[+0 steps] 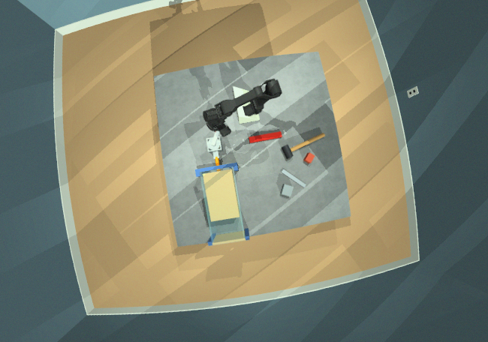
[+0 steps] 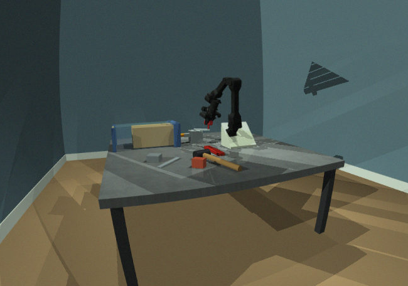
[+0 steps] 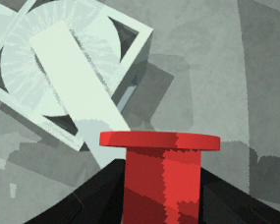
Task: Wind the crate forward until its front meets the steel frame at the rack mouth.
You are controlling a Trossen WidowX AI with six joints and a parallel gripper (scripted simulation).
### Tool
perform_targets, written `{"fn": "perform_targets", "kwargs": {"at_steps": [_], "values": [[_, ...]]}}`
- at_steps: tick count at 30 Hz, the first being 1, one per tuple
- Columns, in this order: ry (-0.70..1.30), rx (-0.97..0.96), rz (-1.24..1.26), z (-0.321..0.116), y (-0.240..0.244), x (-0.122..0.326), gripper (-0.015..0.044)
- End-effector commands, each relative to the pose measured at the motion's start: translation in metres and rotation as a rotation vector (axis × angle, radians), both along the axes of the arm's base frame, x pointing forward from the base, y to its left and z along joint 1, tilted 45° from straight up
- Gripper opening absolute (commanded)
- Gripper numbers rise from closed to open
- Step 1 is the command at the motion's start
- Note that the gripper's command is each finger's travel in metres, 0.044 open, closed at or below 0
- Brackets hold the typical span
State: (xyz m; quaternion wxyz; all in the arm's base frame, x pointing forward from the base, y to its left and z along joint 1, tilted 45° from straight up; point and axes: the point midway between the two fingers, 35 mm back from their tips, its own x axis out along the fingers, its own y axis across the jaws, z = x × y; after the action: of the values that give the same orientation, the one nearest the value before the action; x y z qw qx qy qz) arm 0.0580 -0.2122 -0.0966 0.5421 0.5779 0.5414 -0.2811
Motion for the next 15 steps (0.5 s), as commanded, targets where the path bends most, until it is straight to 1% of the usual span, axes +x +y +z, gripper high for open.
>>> {"fn": "perform_targets", "kwargs": {"at_steps": [1,15], "values": [[0.02,-0.01,0.013,-0.009,-0.006,-0.005,0.0],[0.02,-0.011,0.013,-0.02,-0.017,-0.011,0.0]]}}
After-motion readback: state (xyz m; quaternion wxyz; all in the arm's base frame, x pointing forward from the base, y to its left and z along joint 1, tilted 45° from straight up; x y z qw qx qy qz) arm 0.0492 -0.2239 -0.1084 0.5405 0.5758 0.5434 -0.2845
